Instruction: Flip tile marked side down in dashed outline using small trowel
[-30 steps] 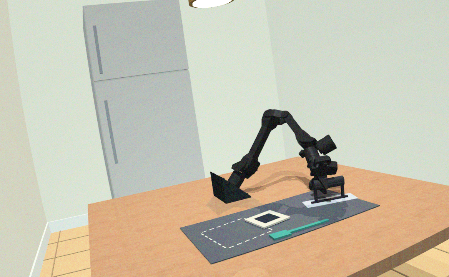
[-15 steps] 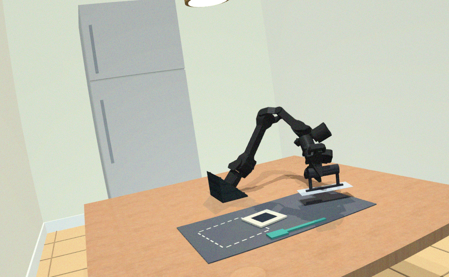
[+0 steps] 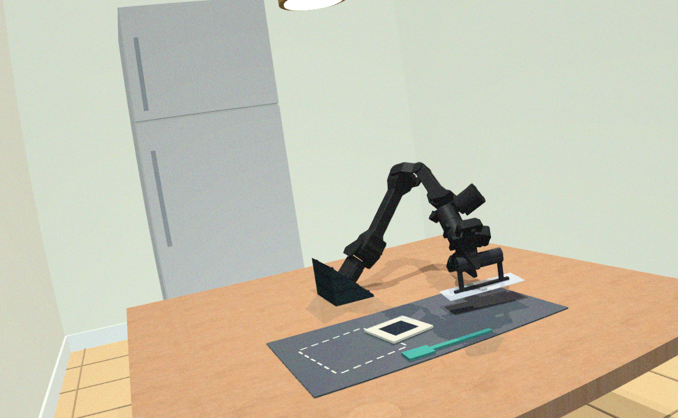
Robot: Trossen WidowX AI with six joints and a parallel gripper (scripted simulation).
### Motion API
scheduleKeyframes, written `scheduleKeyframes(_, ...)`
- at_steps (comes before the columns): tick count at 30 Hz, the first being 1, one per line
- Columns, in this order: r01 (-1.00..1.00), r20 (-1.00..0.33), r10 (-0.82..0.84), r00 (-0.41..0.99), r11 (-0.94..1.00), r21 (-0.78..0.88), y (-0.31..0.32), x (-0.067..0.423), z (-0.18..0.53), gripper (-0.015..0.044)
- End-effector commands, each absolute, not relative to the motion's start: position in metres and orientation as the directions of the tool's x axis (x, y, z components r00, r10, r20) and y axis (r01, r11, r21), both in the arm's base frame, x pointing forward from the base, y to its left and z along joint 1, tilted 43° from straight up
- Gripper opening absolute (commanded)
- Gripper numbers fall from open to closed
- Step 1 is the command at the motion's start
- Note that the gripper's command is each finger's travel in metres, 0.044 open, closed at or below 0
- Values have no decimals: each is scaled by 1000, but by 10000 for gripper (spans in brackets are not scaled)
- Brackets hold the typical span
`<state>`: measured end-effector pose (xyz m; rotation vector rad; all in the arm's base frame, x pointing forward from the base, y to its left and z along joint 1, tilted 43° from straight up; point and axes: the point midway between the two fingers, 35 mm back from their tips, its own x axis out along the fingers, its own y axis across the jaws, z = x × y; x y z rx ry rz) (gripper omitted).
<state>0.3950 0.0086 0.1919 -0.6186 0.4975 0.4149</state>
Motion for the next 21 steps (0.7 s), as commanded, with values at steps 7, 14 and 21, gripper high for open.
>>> scheduleKeyframes(7, -528, -433, 327, 840, 679, -511, -27, 383, 157, 0)
scheduleKeyframes(14, -522, -342, 394, 853, 628, -577, -44, 361, 137, 0)
scheduleKeyframes(21, -518, -322, 408, 854, 617, -593, -47, 355, 133, 0)
